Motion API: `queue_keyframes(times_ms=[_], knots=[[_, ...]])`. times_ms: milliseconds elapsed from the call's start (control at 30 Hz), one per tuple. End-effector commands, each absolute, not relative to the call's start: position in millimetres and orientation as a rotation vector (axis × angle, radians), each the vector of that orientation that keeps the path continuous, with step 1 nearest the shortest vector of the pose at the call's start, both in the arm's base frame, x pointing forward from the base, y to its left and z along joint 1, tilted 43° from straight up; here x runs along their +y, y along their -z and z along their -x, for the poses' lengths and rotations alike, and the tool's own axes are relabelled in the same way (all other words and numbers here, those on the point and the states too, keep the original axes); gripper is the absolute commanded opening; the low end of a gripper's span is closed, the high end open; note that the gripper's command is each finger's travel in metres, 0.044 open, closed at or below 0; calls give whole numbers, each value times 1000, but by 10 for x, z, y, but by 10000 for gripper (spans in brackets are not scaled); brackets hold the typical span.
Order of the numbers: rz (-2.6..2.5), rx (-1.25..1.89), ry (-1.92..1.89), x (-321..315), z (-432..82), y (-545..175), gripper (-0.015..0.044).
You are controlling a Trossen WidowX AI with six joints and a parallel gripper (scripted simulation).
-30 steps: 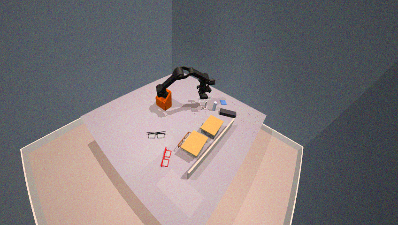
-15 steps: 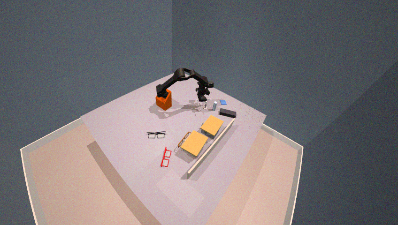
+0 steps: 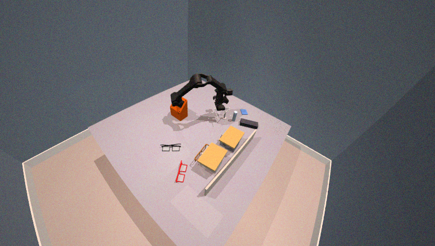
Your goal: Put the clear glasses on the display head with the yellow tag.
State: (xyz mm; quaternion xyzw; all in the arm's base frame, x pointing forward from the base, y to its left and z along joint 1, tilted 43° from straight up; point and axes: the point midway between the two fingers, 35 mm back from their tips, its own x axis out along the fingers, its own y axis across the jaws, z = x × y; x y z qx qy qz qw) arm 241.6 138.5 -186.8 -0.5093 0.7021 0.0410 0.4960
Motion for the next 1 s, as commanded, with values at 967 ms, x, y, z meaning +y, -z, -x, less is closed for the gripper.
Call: queue_keyframes(times_ms=[967], knots=[[1229,1710,-101,1356,-2175,1858,0]])
